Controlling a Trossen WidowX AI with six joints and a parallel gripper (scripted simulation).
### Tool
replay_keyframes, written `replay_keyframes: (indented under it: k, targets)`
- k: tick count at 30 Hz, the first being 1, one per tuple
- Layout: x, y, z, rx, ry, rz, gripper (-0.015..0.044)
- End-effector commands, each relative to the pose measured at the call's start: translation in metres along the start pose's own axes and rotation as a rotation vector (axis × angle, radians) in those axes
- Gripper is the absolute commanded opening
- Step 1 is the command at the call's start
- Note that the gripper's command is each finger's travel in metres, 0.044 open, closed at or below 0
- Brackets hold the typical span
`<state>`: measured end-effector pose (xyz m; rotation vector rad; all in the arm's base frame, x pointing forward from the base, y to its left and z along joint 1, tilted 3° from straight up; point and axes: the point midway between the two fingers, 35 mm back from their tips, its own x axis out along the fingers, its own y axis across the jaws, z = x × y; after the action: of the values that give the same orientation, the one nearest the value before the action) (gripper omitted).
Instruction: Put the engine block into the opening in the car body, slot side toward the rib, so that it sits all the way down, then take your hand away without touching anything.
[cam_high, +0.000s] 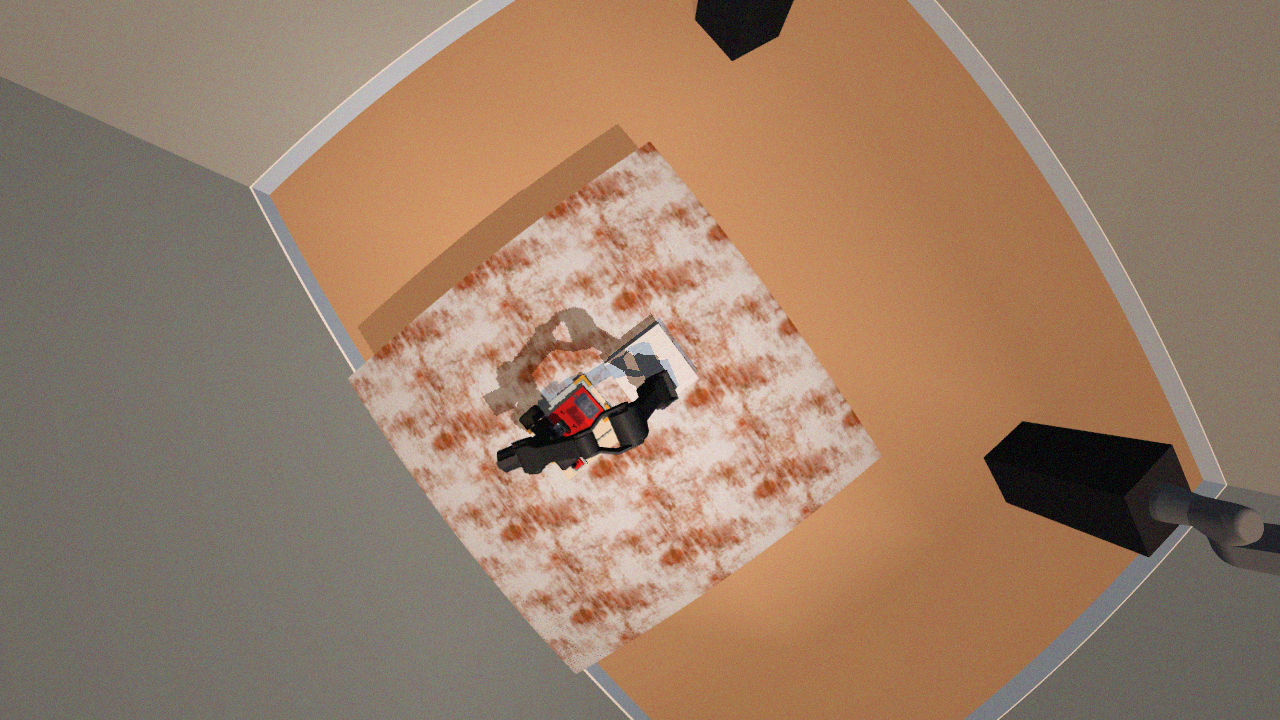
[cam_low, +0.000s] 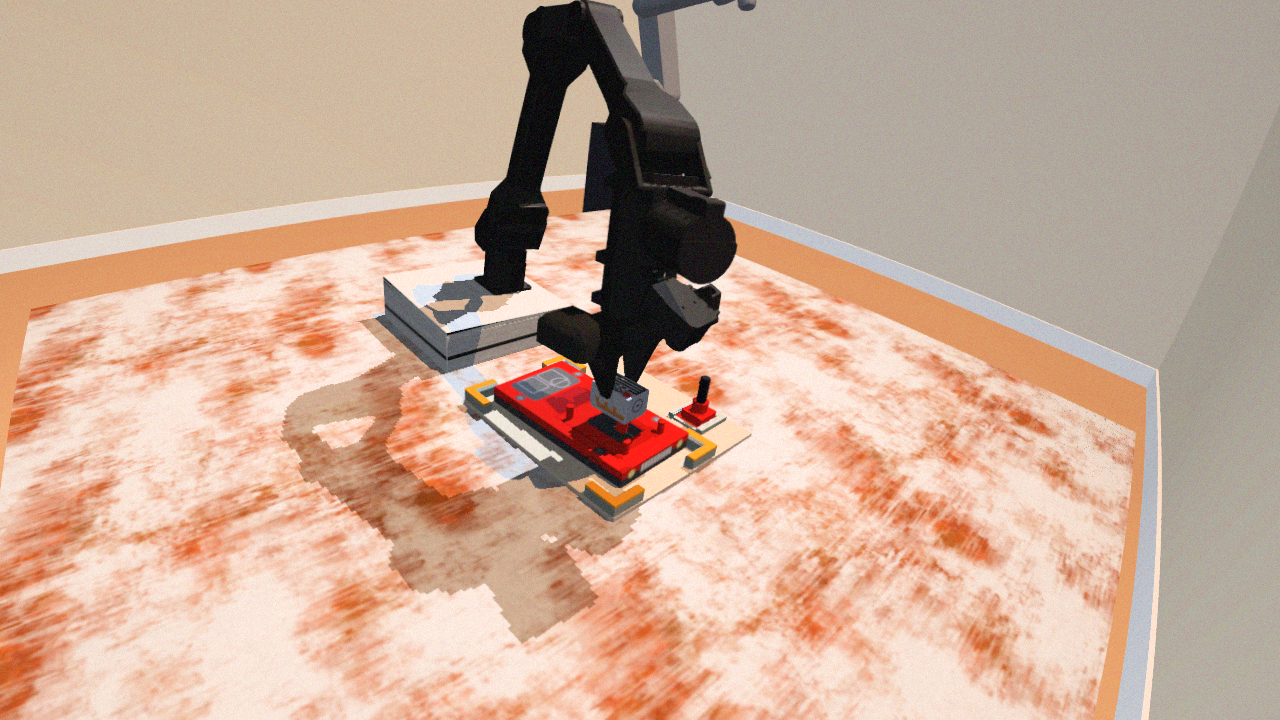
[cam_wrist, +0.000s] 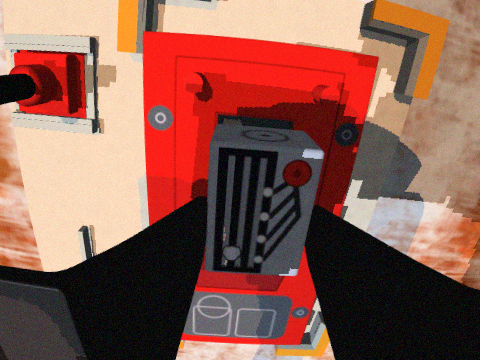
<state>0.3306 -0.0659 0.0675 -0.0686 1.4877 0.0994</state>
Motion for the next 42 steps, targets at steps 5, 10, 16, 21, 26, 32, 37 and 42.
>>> replay_keyframes:
  k: [5, 10, 16, 21, 26, 32, 37, 42]
  targets:
    - [0.0008, 0.0008, -0.0010, -0.007, 0.001, 0.004, 0.0159]
    - [0.0008, 0.0008, -0.0010, -0.007, 0.001, 0.004, 0.0159]
    - [0.0014, 0.0015, -0.0021, 0.026, 0.001, 0.004, 0.0159]
    - [0.0014, 0.0015, -0.0021, 0.026, 0.001, 0.004, 0.0159]
    - [0.0014, 0.0015, -0.0021, 0.026, 0.001, 0.004, 0.0159]
    - [0.0020, 0.0013, -0.0023, -0.024, 0.001, 0.004, 0.0159]
    - [0.0032, 0.0013, -0.0024, -0.013, 0.001, 0.004, 0.0159]
    - [0.0037, 0.0012, -0.0024, 0.014, 0.001, 0.004, 0.0159]
